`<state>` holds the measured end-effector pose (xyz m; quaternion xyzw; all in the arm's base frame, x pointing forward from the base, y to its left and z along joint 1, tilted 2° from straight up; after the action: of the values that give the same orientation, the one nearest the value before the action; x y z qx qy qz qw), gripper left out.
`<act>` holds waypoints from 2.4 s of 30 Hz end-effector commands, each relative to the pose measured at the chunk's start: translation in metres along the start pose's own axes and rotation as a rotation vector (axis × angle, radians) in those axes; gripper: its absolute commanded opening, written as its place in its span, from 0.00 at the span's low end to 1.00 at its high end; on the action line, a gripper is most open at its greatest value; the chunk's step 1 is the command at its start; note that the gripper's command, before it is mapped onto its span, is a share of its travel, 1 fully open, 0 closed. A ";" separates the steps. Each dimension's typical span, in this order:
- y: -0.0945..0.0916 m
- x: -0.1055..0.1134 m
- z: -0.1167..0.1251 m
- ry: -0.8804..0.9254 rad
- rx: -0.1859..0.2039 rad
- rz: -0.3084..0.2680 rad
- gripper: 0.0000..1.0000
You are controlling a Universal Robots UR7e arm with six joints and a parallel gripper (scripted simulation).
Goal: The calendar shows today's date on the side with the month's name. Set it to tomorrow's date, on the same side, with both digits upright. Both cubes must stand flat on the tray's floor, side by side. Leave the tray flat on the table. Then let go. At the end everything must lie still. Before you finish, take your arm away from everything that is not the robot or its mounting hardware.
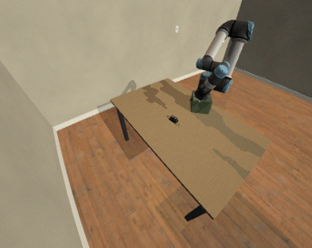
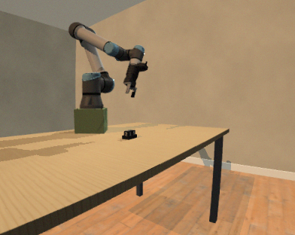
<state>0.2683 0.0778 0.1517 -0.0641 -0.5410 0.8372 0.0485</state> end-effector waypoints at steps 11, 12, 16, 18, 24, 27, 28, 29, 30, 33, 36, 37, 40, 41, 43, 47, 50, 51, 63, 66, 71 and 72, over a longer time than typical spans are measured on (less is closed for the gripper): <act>0.029 -0.031 0.016 0.366 -0.086 -0.077 1.00; 0.034 -0.035 0.019 0.424 -0.099 -0.090 1.00; 0.043 -0.043 0.026 0.537 -0.122 -0.115 1.00; 0.048 -0.047 0.030 0.592 -0.133 -0.127 1.00; 0.061 -0.057 0.040 0.744 -0.162 -0.160 1.00; 0.061 -0.058 0.040 0.753 -0.164 -0.162 1.00; 0.066 -0.061 0.044 0.803 -0.173 -0.173 1.00; 0.070 -0.063 0.048 0.851 -0.182 -0.184 1.00; 0.073 -0.065 0.050 0.880 -0.187 -0.190 1.00; 0.078 -0.069 0.055 0.943 -0.198 -0.204 1.00; 0.086 -0.073 0.061 1.028 -0.213 -0.223 1.00; 0.089 -0.075 0.064 1.063 -0.219 -0.231 1.00; 0.096 -0.078 0.070 1.140 -0.232 -0.248 1.00; 0.096 -0.078 0.070 1.142 -0.232 -0.249 1.00; 0.099 -0.080 0.073 1.177 -0.238 -0.257 1.00; 0.107 -0.084 0.081 1.269 -0.253 -0.278 1.00; 0.114 -0.087 0.088 1.343 -0.265 -0.295 1.00; 0.116 -0.087 0.090 1.365 -0.269 -0.300 1.00; 0.127 -0.091 0.101 1.485 -0.288 -0.328 1.00; 0.128 -0.092 0.102 1.496 -0.290 -0.330 1.00; 0.128 -0.092 0.102 1.499 -0.290 -0.331 1.00; 0.128 -0.092 0.102 1.499 -0.290 -0.331 1.00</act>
<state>0.3406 -0.0795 0.0812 -0.5347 -0.4713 0.4755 0.5155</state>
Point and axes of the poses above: the point where the finger pads meet when closed, its own y axis out along the fingers, its own z axis across the jaws, x = y × z, the point moved 6 cm from there along -y, back along the fingers, and after that the axes turned 6 degrees about y, right-handed, at the moved point
